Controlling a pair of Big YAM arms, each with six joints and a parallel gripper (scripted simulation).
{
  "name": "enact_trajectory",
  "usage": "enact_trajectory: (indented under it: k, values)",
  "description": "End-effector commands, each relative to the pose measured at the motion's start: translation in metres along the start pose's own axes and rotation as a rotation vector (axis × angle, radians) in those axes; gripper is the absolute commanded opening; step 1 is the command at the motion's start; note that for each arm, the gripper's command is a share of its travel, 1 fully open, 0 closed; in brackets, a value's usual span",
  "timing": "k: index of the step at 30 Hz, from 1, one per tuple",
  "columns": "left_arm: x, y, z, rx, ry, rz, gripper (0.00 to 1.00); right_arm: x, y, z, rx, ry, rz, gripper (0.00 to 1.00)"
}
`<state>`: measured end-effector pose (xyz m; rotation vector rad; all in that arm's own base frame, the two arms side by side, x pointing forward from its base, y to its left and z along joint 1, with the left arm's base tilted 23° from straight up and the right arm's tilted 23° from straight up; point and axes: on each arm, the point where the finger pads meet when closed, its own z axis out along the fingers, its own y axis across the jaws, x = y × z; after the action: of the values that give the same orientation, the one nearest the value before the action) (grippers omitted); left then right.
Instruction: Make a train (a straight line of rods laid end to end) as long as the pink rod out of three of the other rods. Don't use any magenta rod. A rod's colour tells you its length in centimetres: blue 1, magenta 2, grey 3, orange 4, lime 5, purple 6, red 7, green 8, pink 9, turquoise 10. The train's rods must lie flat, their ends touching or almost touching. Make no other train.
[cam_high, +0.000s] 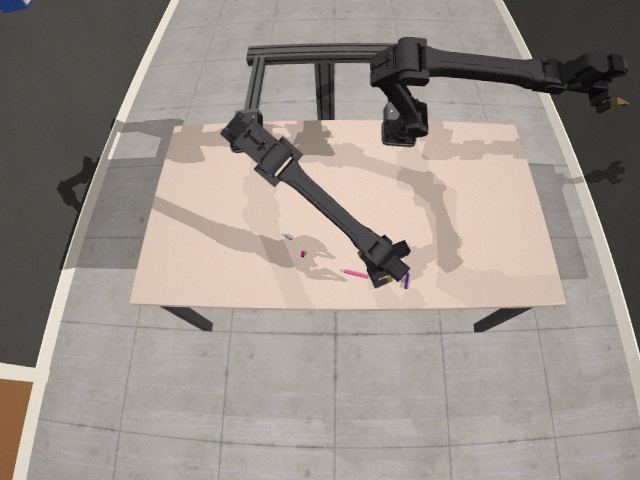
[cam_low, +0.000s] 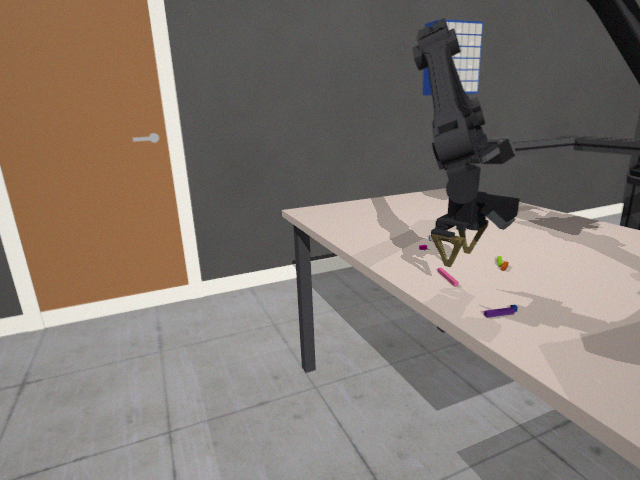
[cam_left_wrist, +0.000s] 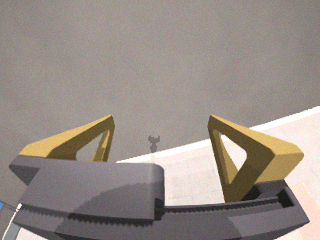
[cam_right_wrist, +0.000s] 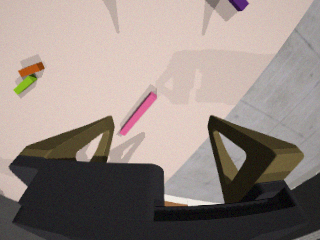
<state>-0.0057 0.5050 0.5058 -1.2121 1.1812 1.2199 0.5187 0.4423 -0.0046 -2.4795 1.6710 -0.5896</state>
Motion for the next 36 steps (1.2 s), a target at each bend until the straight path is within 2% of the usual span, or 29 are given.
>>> enact_trajectory:
  k: [1,3,9,13,36]
  values:
    - [-0.048,0.005,-0.001,-0.008,-0.089,0.012,1.0,0.015,-0.017,-0.022,0.064,-0.033,-0.158,1.0]
    - [-0.048,0.005,-0.001,-0.008,-0.089,0.012,1.0,0.015,-0.017,-0.022,0.064,-0.033,-0.158,1.0]
    - [-0.048,0.005,-0.001,-0.008,-0.089,0.012,1.0,0.031,-0.004,-0.021,0.067,-0.026,-0.337,1.0]
    - [-0.048,0.005,-0.001,-0.008,-0.089,0.012,1.0,0.024,0.001,-0.015,0.059,-0.026,-0.364,1.0]
    - [-0.048,0.005,-0.001,-0.008,-0.089,0.012,1.0,0.02,-0.006,-0.018,0.072,-0.03,-0.362,1.0]
